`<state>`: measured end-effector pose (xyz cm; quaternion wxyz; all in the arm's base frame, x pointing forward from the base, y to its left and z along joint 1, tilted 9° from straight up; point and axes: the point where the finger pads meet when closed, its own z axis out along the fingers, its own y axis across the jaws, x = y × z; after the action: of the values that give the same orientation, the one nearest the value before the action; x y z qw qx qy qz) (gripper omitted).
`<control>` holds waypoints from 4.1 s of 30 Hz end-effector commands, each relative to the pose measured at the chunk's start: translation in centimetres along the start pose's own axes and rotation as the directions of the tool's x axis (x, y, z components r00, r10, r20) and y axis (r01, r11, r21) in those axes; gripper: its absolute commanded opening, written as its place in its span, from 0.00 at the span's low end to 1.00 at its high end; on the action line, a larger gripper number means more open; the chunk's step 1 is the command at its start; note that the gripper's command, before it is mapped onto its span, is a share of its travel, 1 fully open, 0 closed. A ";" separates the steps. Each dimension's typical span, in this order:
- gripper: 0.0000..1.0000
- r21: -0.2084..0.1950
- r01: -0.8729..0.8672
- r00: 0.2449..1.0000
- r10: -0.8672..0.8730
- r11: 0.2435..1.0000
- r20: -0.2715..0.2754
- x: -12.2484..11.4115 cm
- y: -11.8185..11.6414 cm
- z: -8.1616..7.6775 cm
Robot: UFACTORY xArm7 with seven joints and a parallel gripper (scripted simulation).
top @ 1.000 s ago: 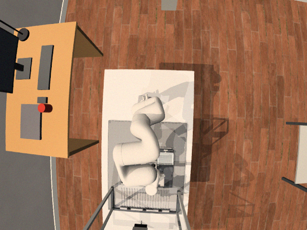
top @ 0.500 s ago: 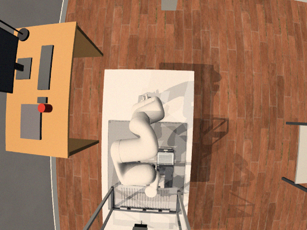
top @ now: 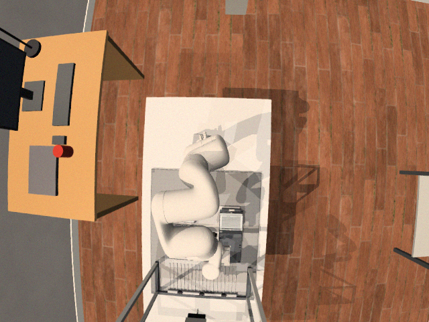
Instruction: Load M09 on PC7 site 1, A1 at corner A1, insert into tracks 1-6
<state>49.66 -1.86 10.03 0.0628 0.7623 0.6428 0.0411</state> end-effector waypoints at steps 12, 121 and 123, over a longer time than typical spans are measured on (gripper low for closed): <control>1.00 -0.005 0.000 1.000 0.000 1.000 -0.001 0.0 0.2 -2.5; 1.00 -0.005 0.000 1.000 0.000 1.000 -0.003 19.7 0.2 0.0; 1.00 -0.005 0.000 1.000 0.000 1.000 -0.003 19.7 0.2 0.4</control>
<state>52.98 17.47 9.75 0.0629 0.7624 0.6428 0.0411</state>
